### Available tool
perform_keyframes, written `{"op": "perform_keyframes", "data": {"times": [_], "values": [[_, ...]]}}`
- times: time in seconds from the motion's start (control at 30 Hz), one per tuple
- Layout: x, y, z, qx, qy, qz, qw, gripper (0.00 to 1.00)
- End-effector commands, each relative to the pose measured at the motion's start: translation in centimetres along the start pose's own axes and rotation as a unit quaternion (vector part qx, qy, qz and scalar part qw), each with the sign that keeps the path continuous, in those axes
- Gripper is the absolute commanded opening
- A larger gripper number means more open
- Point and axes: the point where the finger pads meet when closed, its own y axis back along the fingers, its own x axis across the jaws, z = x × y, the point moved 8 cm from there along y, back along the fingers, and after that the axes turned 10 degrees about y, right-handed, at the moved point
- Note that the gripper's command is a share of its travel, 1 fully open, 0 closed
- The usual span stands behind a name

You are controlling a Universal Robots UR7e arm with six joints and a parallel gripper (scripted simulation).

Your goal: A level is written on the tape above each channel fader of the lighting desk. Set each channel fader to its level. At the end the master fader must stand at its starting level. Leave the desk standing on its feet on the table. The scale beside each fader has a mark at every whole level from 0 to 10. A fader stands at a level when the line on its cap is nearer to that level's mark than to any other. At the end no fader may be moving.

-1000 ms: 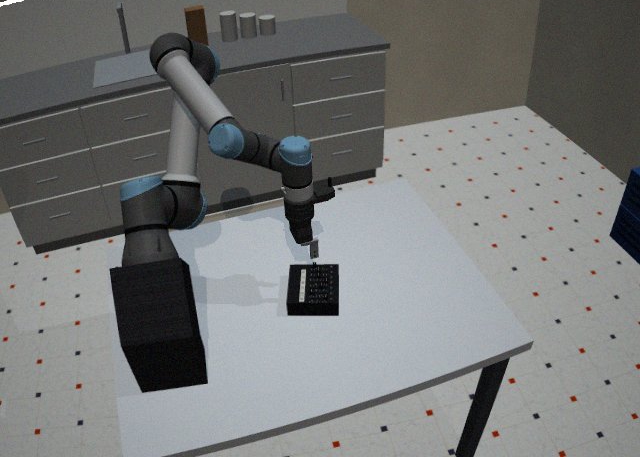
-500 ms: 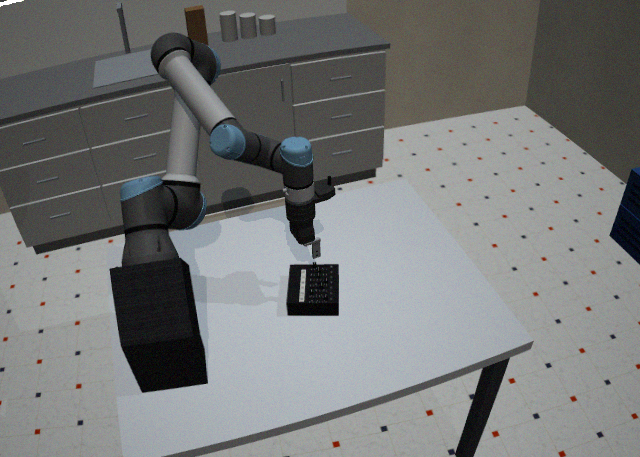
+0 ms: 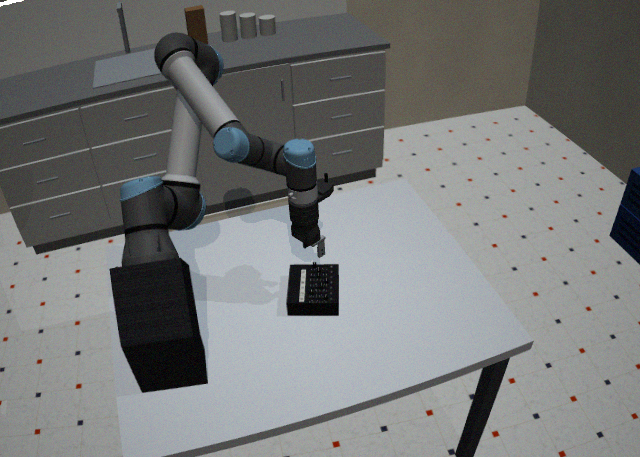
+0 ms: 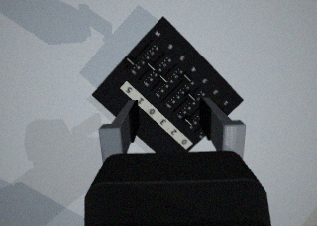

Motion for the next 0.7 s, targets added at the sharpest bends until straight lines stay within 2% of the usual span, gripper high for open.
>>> {"op": "perform_keyframes", "data": {"times": [0.0, 0.13, 0.27, 0.4, 0.5, 0.57, 0.67], "values": [[0.0, -0.2, -0.2, 0.003, 0.060, -0.001, 0.998, 1.00], [0.0, -0.6, -0.5, 0.004, 0.140, 0.001, 0.990, 1.00], [-0.1, -1.0, -0.7, 0.005, 0.225, 0.003, 0.974, 1.00], [-0.1, -1.4, -0.8, 0.006, 0.314, 0.005, 0.950, 1.00], [-0.2, -1.7, -0.8, 0.006, 0.381, 0.006, 0.925, 1.00], [-0.2, -1.7, -0.8, 0.006, 0.381, 0.006, 0.925, 1.00], [-0.2, -2.1, -0.8, 0.007, 0.446, 0.008, 0.895, 1.00]]}}
